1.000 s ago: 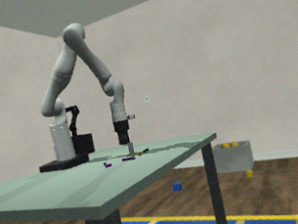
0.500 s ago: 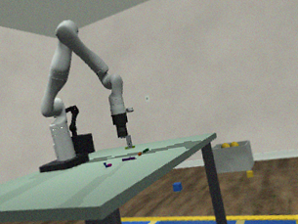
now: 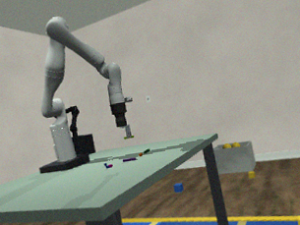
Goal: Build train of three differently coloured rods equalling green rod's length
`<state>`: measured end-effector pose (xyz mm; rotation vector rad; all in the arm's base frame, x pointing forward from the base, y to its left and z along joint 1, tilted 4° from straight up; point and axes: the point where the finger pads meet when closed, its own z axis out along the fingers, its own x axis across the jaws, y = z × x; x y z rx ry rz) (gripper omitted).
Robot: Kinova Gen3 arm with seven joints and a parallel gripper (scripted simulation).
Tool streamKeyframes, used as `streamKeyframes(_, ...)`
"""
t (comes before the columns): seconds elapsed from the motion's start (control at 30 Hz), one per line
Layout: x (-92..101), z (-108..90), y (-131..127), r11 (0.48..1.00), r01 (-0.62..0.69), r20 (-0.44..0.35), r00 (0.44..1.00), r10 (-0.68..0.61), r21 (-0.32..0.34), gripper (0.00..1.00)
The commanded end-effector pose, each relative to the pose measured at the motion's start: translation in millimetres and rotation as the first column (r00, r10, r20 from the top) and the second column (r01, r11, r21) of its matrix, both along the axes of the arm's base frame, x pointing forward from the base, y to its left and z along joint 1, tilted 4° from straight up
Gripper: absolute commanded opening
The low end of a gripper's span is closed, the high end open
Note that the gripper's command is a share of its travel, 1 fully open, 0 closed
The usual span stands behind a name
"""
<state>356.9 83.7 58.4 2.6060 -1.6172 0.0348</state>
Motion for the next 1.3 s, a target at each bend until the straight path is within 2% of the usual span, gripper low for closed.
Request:
streamKeyframes(0.0, 3.2, 7.8, -3.1, 1.0, 0.007, 0.008, 1.0, -0.007, -0.002, 0.24)
streamKeyframes(0.73, 4.4, 8.2, -5.5, 1.0, -0.012, 0.006, 1.0, 0.012, -0.002, 0.24)
streamKeyframes(1.27, 14.6, 9.6, -31.6, 0.98, -0.199, -0.01, 0.98, 0.199, 0.002, 0.24)
